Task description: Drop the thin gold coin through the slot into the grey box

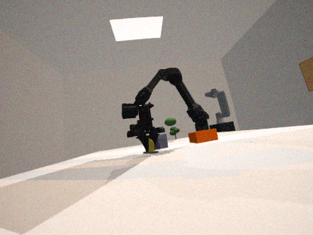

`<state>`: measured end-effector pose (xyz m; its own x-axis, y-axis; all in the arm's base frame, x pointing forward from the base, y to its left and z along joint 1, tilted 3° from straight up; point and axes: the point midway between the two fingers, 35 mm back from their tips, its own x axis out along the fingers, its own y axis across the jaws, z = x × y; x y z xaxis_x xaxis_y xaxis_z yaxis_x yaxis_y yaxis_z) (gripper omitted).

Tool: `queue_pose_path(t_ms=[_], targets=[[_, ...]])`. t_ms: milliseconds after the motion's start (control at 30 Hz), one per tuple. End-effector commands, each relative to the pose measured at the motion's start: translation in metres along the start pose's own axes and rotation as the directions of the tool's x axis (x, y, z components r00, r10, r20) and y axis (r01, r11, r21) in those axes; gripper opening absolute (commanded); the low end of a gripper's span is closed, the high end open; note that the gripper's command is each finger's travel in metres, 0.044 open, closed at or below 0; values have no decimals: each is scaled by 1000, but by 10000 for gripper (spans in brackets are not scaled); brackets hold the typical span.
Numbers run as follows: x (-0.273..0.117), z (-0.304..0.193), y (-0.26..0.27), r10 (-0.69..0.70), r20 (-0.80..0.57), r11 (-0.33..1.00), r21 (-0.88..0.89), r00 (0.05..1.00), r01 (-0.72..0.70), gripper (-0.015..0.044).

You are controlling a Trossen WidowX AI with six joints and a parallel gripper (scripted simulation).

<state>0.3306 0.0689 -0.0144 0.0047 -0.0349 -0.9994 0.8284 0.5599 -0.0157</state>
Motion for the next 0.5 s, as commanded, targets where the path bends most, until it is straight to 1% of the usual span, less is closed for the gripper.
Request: queue_pose_path(t_ms=[0,100,467], targets=[[1,0,0,3,1,1000,1,1000,-3,82],[1,0,0,3,1,1000,1,1000,-3,3],[-3,0,1,3,1,1000,1,1000,-3,0]])
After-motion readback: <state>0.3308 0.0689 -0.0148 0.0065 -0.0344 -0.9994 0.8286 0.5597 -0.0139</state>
